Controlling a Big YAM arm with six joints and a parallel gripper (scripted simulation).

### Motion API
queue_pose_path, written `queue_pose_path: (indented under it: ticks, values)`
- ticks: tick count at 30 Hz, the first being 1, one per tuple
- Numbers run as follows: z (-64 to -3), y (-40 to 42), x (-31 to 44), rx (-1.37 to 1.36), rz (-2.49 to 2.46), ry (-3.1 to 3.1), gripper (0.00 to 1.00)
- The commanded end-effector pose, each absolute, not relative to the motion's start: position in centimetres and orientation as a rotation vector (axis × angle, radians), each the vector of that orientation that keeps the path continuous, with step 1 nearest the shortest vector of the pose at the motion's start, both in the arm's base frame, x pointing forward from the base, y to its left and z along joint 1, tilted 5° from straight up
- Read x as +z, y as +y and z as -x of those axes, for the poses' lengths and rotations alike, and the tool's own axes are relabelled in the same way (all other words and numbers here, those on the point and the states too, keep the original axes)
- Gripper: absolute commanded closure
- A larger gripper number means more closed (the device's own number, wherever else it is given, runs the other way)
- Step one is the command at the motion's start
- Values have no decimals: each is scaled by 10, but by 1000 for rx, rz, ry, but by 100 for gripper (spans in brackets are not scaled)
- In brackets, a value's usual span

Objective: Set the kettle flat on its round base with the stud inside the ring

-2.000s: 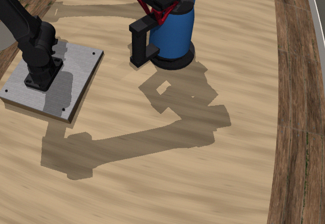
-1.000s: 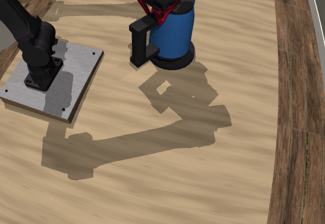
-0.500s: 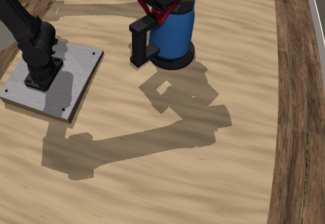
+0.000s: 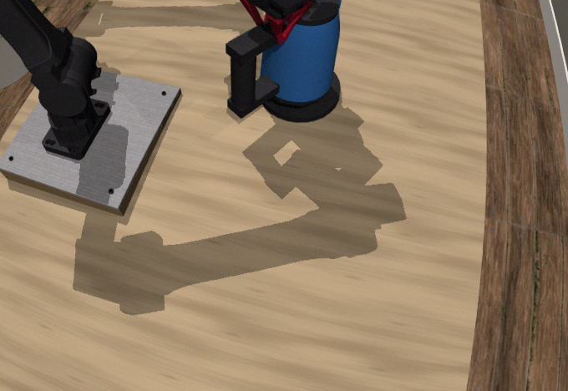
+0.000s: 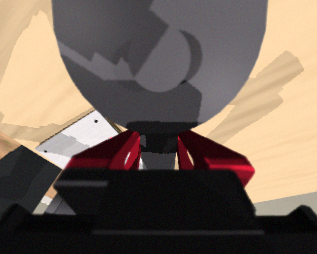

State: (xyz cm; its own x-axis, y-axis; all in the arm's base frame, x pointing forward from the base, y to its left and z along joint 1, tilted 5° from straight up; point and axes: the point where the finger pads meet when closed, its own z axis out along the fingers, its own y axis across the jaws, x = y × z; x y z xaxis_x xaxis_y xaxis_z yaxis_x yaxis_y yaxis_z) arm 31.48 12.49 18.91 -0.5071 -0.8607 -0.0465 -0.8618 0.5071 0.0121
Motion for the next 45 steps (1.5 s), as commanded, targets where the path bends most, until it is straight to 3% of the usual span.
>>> queue_pose_path:
  ticks: [1,45]
  values:
    - [-339,136,236,22,1478,2578,100]
    - [-338,145,236,32,1486,2598,100]
